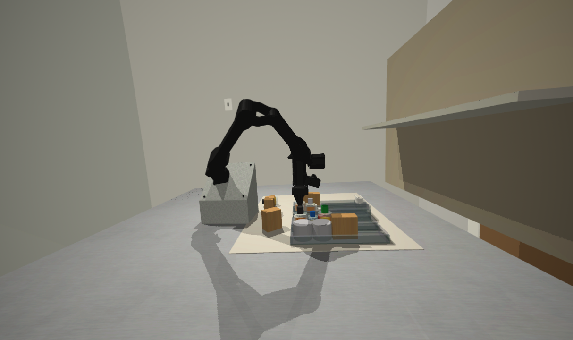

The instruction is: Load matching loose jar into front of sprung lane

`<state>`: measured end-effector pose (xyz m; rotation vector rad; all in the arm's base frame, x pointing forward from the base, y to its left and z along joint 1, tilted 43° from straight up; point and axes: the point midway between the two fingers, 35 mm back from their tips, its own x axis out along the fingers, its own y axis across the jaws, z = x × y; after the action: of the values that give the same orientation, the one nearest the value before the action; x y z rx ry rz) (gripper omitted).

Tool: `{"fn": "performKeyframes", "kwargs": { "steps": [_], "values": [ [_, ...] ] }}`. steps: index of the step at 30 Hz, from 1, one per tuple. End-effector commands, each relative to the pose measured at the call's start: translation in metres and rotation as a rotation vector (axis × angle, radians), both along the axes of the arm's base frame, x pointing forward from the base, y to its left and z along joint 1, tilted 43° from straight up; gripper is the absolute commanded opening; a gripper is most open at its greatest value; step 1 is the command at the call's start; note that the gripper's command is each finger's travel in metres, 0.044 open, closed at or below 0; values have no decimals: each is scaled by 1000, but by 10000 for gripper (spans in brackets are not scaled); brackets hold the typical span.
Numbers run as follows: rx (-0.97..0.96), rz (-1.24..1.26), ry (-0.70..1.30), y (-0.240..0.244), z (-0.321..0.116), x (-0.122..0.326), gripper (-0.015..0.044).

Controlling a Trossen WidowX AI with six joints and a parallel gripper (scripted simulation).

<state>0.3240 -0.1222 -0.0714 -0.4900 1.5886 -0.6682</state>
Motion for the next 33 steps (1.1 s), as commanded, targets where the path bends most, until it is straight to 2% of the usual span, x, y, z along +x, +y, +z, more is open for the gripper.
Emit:
{"fn": "performKeyframes", "kwargs": {
  "steps": [1,33],
  "values": [
    [-9,3,-24,-2,1,6,0],
    [-9,3,-23,-8,-5,1,0]
  ]
}}
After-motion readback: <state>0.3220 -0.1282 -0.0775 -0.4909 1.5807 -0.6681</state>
